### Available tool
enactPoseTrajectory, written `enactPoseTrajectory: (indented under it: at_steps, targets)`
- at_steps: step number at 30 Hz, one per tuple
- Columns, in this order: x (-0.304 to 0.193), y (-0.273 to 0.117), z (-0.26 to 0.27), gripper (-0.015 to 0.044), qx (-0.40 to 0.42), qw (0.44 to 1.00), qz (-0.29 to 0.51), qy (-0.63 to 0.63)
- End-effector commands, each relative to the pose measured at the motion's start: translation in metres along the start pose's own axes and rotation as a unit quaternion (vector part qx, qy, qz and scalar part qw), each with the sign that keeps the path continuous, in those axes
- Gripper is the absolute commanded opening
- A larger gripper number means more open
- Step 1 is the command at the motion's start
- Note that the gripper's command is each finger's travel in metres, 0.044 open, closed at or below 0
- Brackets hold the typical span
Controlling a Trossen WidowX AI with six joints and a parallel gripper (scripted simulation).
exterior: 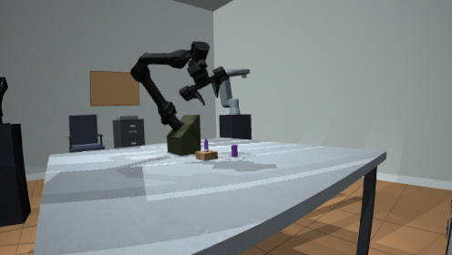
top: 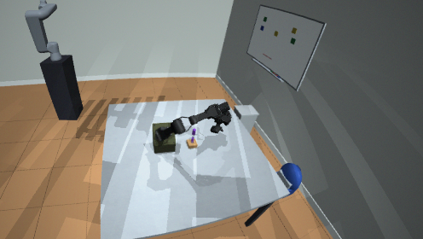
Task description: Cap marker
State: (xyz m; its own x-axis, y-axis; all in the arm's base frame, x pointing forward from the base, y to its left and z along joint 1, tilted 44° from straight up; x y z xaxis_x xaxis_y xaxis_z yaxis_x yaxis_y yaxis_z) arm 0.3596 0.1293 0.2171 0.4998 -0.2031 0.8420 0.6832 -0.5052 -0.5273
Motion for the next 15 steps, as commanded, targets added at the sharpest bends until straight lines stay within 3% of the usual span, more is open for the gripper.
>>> enactPoseTrajectory:
  at_steps: [1,15]
  targets:
    - [-0.055,0.012,0.029,0.0241,-0.013,0.996,0.073,0.049]
    - [-0.179,0.028,0.060,0.0241,-0.161,0.954,0.173,0.184]
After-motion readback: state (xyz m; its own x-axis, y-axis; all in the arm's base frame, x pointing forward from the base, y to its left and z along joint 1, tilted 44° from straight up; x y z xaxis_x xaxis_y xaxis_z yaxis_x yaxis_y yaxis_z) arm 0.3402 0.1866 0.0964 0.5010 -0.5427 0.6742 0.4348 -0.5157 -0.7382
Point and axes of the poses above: the point midway between the two fingers, 35 mm back from their tips, its own y axis out along the fingers, its own z axis across the jaws, x = y × z, the point moved 9 cm from there along -y, back along the fingers, and after that the axes turned 2 degrees about -y, right-handed, at the moved point
